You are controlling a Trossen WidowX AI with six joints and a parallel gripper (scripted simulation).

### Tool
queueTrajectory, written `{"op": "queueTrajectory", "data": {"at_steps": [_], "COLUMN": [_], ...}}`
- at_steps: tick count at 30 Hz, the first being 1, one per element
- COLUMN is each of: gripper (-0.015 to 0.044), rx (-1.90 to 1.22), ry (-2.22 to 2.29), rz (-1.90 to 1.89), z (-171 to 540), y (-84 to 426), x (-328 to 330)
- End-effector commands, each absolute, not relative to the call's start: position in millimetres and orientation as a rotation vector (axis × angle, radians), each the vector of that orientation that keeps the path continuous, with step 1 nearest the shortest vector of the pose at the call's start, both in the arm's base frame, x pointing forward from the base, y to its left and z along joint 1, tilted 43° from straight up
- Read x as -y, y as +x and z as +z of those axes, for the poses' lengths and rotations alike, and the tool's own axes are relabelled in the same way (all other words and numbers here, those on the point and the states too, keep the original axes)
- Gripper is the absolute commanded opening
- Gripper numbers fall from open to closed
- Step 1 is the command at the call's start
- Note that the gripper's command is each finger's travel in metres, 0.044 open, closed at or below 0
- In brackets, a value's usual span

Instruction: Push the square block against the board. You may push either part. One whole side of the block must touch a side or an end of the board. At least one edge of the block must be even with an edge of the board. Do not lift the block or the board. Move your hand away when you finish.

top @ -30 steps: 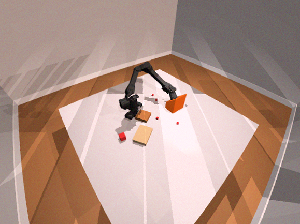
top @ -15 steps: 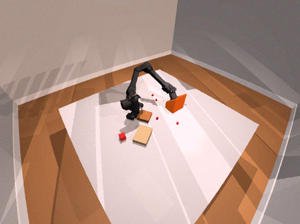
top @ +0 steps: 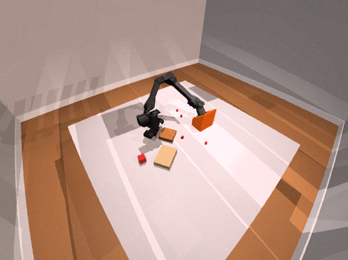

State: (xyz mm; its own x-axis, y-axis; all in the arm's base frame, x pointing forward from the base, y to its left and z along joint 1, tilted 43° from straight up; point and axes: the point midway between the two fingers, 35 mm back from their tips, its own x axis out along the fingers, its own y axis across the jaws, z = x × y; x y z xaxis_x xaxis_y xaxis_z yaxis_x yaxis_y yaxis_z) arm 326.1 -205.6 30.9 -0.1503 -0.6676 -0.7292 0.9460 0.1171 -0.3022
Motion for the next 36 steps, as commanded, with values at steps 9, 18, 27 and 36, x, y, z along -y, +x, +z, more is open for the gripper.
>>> {"op": "queueTrajectory", "data": {"at_steps": [9, 18, 27, 36], "gripper": [0.0, 0.0, 0.0, 0.0], "rx": [-0.929, -0.929, -0.931, -0.991], "ry": [0.394, 0.396, 0.385, 0.335], "rz": [-1.47, -1.469, -1.45, -1.426], "z": [43.1, 75.6, 82.3, 76.3], "y": [331.4, 339.6, 338.2, 298.4], "x": [220.5, 193.9, 184.0, 172.5]}}
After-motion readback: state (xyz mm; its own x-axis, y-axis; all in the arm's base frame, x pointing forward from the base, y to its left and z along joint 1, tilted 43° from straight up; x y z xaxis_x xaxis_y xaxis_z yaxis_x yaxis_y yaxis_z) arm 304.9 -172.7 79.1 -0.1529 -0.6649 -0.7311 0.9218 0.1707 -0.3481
